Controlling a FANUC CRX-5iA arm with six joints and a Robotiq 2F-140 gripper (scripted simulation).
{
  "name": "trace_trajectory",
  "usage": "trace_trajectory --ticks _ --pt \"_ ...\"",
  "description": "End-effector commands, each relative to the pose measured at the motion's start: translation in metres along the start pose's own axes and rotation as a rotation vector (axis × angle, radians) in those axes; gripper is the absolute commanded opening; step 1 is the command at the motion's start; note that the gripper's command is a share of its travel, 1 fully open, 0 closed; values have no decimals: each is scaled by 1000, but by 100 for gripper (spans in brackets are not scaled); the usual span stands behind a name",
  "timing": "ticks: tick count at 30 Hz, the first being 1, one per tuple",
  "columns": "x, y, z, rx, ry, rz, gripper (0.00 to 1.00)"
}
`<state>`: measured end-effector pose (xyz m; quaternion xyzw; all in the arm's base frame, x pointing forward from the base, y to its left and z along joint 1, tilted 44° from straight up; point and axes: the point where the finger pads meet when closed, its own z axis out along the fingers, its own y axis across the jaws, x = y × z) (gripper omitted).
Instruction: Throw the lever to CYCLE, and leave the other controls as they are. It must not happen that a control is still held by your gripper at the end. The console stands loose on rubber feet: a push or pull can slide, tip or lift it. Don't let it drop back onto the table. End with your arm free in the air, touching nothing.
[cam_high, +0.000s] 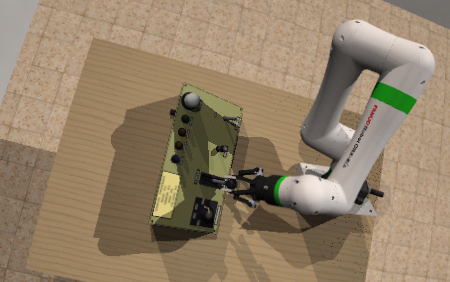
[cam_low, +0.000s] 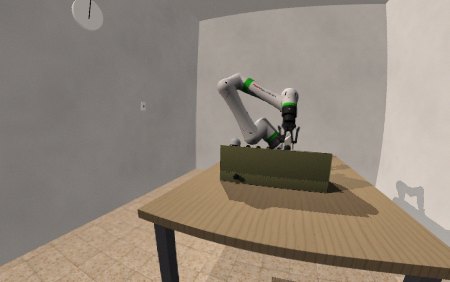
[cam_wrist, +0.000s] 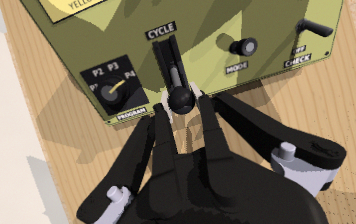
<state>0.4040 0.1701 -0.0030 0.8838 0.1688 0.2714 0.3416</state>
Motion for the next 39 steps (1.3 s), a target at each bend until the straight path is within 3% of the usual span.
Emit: trace_trajectory --ticks 1,39 --pt "0 0 0 0 0 0 0" --pt "9 0 -4 0 0 0 0"
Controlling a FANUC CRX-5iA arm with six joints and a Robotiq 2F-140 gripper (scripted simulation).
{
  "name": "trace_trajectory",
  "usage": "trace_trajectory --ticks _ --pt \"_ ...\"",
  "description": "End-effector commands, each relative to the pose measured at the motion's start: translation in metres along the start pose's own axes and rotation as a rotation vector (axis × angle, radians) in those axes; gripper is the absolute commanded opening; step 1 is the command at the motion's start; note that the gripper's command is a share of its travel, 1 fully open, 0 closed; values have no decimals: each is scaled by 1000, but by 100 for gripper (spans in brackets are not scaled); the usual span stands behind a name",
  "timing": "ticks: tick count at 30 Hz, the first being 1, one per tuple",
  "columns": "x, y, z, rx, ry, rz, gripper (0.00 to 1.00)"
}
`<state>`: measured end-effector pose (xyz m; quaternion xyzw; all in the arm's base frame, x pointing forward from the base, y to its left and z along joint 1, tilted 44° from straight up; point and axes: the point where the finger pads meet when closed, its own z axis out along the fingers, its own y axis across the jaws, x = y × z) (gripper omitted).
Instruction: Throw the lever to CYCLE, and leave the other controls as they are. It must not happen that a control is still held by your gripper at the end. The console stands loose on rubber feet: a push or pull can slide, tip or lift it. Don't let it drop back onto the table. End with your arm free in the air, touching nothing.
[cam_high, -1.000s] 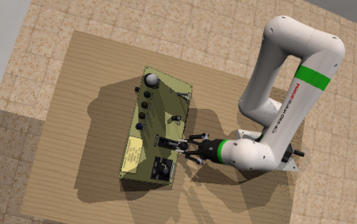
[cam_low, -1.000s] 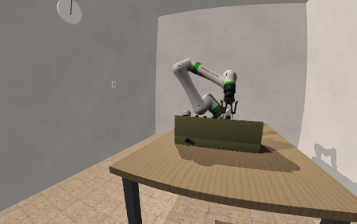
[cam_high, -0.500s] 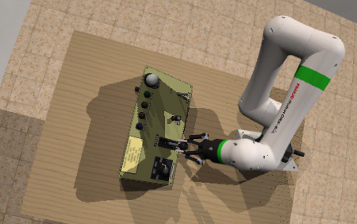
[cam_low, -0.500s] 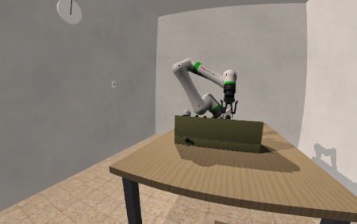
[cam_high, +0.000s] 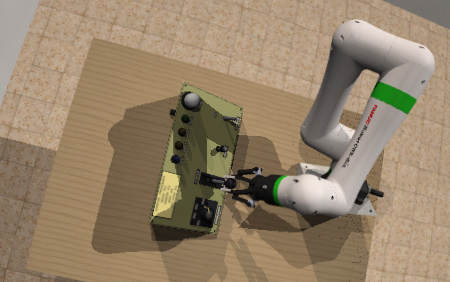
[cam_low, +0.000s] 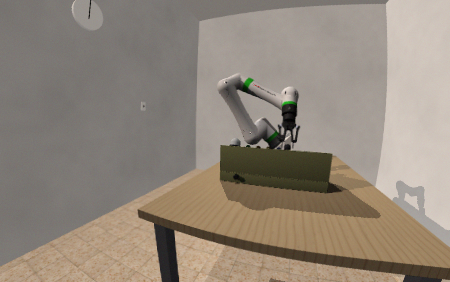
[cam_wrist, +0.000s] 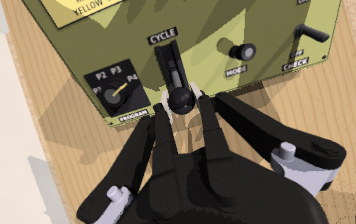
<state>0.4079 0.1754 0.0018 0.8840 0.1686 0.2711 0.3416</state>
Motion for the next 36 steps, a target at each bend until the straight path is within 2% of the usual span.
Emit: trace_trajectory --ticks 1,36 --pt "3 0 -1 0 1 0 0" --pt "42 0 -5 0 1 0 0"
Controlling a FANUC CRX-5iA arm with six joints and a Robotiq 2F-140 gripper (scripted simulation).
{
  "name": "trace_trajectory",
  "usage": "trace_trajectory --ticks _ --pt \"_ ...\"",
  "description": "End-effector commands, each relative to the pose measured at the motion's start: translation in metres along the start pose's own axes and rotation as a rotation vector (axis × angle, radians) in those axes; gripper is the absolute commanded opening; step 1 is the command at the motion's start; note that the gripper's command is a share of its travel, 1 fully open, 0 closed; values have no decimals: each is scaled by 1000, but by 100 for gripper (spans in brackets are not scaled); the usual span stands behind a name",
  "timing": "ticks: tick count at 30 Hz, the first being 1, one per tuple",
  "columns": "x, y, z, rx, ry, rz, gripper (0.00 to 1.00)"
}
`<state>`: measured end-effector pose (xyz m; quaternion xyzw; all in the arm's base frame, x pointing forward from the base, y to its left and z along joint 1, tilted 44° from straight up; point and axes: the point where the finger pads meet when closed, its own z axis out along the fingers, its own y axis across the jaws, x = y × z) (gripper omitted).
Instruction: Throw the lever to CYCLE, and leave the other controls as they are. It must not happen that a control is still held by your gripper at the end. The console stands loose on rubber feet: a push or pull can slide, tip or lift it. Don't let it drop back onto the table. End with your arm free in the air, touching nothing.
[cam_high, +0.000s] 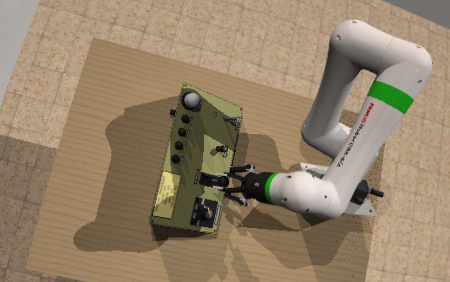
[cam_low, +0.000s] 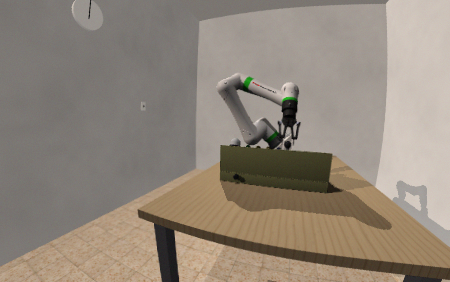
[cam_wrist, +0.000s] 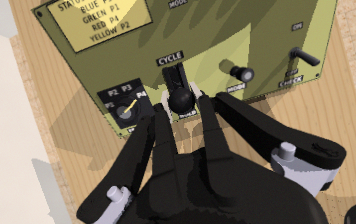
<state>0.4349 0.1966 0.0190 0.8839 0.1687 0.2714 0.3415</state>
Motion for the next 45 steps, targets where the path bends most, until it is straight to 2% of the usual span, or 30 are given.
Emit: trace_trajectory --ticks 1,23,45 --pt "5 0 0 0 0 0 0" --pt "25 0 6 0 0 0 0" --pt "30 0 9 0 0 0 0"
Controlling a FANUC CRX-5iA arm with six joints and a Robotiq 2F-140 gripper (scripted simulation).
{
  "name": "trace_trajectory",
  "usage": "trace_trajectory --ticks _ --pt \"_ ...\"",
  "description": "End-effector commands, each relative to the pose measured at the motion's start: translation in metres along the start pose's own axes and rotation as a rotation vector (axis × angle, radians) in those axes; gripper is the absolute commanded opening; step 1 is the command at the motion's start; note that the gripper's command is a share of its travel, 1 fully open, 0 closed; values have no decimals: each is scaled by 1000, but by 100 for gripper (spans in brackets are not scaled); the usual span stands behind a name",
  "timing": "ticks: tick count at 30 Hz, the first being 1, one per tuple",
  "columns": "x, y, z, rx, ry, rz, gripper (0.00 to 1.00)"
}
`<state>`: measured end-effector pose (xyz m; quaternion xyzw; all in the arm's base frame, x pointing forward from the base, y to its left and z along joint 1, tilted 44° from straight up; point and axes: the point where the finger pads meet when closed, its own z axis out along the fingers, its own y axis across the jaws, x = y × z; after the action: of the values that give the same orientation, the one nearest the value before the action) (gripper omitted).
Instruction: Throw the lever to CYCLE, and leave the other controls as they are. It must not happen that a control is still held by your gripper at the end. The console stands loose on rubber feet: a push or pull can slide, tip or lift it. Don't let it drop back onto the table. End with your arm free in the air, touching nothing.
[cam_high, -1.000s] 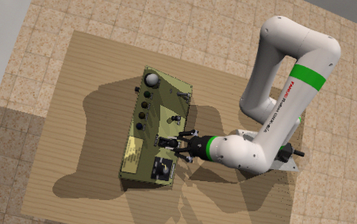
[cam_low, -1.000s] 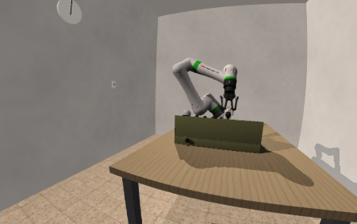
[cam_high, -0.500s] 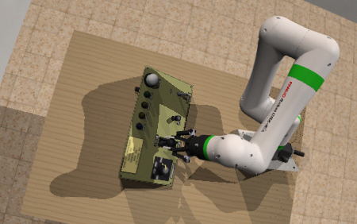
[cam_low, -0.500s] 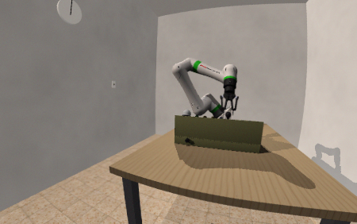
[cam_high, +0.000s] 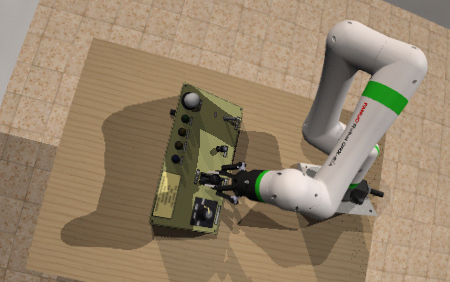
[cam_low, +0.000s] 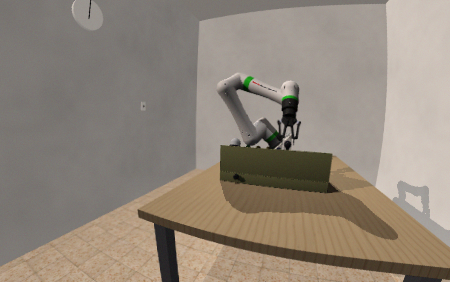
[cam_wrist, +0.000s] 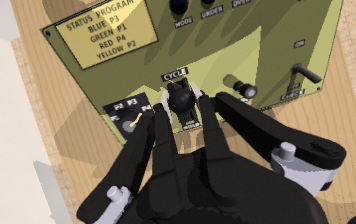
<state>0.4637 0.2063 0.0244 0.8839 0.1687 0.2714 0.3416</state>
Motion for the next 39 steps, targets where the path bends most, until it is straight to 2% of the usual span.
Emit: trace_trajectory --ticks 1,14,15,39 --pt "0 0 0 0 0 0 0" --pt "0 0 0 0 0 0 0" --pt "0 0 0 0 0 0 44" --pt "0 0 -1 0 0 0 44"
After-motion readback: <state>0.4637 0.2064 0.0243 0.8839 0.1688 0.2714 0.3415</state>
